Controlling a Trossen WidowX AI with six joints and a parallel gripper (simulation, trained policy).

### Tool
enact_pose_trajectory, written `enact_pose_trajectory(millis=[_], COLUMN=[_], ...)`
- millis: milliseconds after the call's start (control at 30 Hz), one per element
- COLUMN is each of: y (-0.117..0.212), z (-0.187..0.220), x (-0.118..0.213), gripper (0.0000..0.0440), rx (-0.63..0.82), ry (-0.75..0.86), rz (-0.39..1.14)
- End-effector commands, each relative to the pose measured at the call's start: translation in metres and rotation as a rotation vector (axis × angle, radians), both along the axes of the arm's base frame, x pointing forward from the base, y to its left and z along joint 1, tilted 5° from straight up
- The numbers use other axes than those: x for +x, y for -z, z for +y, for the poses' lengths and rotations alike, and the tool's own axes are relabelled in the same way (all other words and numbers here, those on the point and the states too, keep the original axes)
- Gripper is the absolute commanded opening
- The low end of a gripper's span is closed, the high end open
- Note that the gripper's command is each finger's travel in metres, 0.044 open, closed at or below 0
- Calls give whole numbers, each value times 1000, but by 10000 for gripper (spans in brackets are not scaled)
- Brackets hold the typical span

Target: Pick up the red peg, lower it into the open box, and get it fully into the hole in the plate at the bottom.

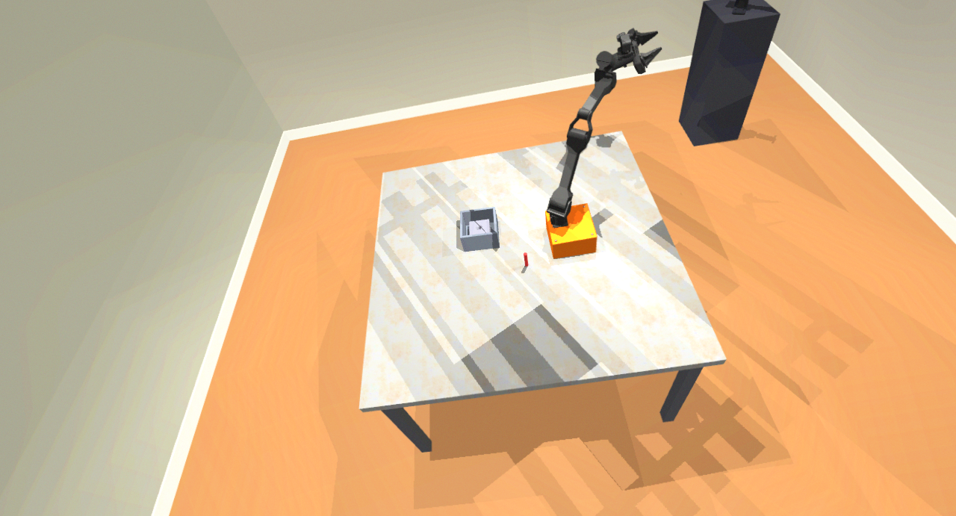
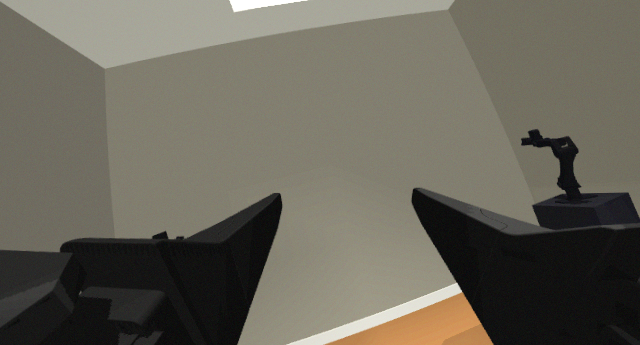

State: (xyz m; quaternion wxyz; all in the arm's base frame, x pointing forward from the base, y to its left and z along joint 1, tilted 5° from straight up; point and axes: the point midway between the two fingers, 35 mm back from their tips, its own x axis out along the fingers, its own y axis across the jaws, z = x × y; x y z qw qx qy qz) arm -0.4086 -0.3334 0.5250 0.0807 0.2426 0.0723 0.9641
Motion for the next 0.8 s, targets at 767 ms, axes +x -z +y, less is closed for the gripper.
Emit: enact_pose_trajectory(millis=[767], y=[51], z=[-189], x=[231], gripper=[440], rx=[352], ry=[-669], rz=[-123])
